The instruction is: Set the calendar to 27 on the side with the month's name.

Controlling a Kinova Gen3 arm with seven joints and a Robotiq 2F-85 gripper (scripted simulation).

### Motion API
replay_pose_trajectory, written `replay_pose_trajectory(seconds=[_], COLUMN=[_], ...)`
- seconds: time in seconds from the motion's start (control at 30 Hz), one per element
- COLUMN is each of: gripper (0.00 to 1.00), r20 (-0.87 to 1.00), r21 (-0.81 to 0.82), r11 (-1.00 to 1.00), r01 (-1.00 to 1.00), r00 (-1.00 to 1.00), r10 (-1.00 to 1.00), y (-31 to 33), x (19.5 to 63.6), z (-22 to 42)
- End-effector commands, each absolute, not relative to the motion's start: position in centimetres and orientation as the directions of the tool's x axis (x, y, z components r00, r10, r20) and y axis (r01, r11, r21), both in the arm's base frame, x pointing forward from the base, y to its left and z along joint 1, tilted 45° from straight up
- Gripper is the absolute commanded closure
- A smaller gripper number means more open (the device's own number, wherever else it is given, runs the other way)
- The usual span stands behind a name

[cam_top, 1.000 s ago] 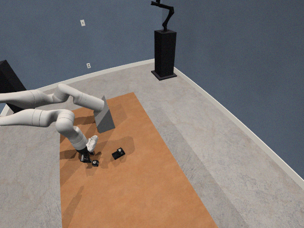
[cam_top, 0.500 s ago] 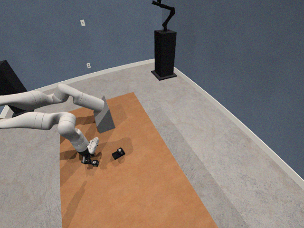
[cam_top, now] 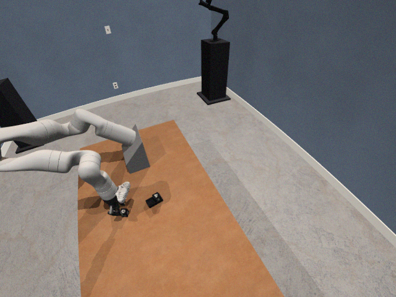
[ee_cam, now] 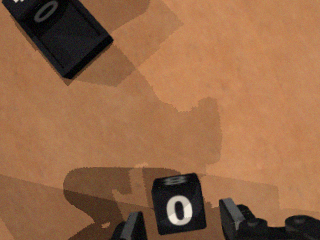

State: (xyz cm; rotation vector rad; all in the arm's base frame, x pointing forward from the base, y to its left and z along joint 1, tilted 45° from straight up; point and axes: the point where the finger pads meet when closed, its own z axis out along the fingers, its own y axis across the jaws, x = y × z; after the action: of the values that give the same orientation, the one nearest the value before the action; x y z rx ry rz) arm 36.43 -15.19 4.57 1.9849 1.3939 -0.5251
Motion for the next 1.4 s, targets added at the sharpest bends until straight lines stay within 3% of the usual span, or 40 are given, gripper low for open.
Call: replay_pose_trajectory(seconds=[0.0,1.37], gripper=[0.52,0.52], r20=[-0.649,-0.649], r21=[0.274,0.274], r11=[-0.227,-0.227], r01=[0.935,0.935], r00=[0.354,0.354], r10=[0.674,0.674], y=[-15.39,-15.76], x=[36.33,36.35], z=[4.3,3.93])
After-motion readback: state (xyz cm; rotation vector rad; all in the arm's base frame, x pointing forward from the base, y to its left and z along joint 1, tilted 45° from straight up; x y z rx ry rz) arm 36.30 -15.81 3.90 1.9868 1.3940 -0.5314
